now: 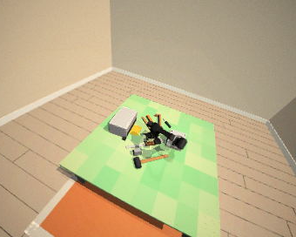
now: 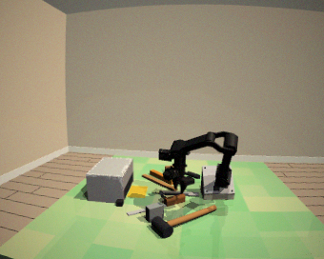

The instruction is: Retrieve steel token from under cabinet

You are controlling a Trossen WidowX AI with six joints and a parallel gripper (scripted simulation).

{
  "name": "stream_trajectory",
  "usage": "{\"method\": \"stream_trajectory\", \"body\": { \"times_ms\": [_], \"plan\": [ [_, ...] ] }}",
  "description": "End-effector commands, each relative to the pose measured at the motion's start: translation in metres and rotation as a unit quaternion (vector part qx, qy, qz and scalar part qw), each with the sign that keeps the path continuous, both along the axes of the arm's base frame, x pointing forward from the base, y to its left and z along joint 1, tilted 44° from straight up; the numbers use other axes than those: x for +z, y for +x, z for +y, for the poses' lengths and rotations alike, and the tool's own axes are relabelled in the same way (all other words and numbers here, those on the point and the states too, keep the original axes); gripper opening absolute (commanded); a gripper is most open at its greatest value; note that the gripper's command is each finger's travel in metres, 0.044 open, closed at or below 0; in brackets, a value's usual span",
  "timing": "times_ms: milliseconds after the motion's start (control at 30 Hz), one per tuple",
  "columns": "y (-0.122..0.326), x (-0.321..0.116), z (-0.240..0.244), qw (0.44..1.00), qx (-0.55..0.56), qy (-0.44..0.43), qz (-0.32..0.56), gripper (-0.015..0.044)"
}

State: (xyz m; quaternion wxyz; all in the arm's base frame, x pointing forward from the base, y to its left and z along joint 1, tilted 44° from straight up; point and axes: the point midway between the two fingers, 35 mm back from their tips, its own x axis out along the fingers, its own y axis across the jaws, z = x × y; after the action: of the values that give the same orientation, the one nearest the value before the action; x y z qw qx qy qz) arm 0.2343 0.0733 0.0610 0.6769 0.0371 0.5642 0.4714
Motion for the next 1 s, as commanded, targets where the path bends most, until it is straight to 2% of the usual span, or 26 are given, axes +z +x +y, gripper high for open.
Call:
{"method": "stream_trajectory", "body": {
  "times_ms": [0, 967],
  "plan": [
    [-0.002, -0.005, 0.004, 1.0, -0.004, 0.003, 0.003, 0.027],
    [-0.005, -0.034, 0.031, 1.0, -0.004, 0.003, 0.003, 0.027]
  ]
}}
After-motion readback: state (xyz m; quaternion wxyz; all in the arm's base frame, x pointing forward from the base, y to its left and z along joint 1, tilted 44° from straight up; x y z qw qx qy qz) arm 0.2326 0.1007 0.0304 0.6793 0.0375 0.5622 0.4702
